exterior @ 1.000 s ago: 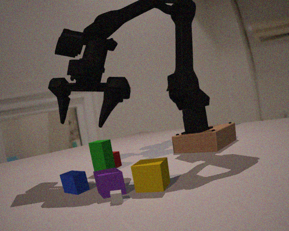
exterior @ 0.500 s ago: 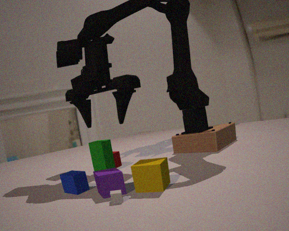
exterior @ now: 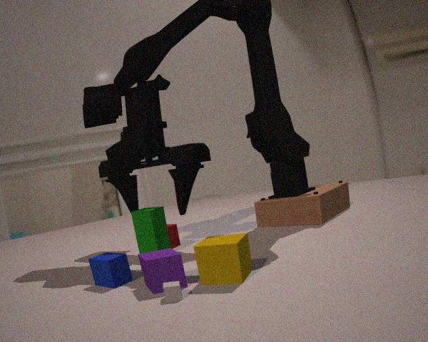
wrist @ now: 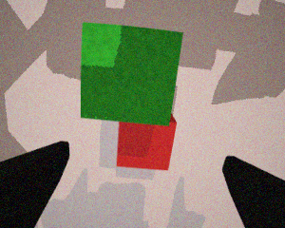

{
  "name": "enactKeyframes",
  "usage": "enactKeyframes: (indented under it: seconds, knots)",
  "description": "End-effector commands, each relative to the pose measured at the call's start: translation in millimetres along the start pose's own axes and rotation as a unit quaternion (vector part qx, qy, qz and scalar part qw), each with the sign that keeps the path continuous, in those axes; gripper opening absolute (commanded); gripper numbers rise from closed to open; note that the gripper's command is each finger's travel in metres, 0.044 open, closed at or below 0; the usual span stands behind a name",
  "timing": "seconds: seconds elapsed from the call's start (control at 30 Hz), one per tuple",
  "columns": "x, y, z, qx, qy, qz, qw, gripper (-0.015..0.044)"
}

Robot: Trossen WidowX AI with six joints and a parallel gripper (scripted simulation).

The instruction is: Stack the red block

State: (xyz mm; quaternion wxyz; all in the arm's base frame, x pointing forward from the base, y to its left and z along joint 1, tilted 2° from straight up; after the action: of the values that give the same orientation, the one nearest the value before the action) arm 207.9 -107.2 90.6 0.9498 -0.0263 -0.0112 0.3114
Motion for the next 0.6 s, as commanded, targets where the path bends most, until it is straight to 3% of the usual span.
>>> enactKeyframes:
  seconds: [0.0, 0.57]
  knots:
    - [-1.1, 1.2, -5.5, 0.003, 0.004, 0.000, 1.000, 0.0440]
    - [-1.1, 0.9, -33.4, 0.003, 0.004, 0.000, 1.000, 0.0440]
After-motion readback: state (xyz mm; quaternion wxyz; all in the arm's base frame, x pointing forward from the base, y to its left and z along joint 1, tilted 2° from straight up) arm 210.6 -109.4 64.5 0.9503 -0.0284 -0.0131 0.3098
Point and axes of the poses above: the point midway between the two fingers, 35 mm back from their tips, its own z axis back along the fingers, its own y axis across the jaws, x = y × z, the point moved 4 cm from there along z, back along the fingers, and after that the axes turned 14 degrees about z, right-handed, at the moved point
